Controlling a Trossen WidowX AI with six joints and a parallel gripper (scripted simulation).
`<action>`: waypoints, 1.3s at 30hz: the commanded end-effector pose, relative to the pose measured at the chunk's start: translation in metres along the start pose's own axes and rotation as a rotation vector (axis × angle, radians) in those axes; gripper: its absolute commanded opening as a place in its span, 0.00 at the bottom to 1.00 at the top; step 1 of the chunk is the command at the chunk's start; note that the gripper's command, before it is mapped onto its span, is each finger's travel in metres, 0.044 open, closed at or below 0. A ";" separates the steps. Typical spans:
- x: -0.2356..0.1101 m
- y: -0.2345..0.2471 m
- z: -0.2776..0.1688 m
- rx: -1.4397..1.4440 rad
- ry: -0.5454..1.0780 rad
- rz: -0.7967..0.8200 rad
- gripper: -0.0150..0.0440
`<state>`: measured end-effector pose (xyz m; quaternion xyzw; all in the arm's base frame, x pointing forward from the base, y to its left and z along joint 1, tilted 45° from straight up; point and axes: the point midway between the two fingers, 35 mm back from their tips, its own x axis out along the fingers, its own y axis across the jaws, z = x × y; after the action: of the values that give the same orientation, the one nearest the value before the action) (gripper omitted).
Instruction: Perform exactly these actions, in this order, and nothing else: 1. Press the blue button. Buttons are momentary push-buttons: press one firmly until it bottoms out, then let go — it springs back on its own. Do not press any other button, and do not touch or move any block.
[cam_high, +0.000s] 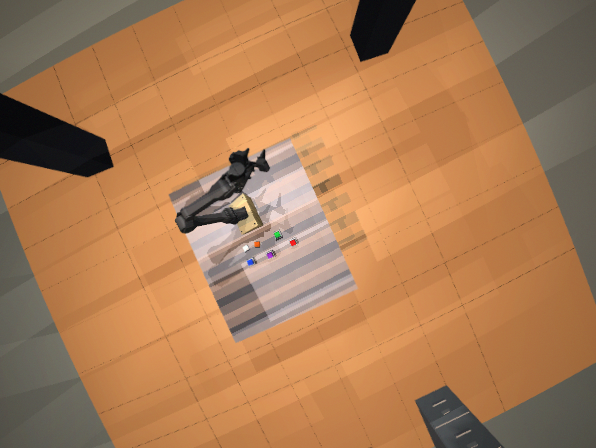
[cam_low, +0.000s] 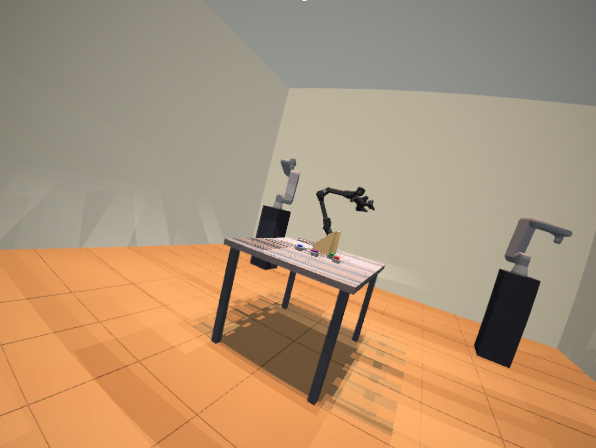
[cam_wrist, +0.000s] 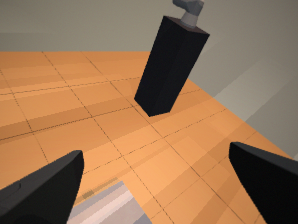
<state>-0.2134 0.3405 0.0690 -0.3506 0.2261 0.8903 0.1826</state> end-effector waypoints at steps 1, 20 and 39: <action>-0.038 -0.059 -0.030 0.199 0.051 -0.196 0.93; -0.265 -0.157 -0.262 1.181 0.332 -0.954 0.93; -0.428 0.040 -0.448 2.151 0.807 -1.384 0.93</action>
<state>0.3035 0.0478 0.0767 -0.3248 0.6168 -0.0815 0.7123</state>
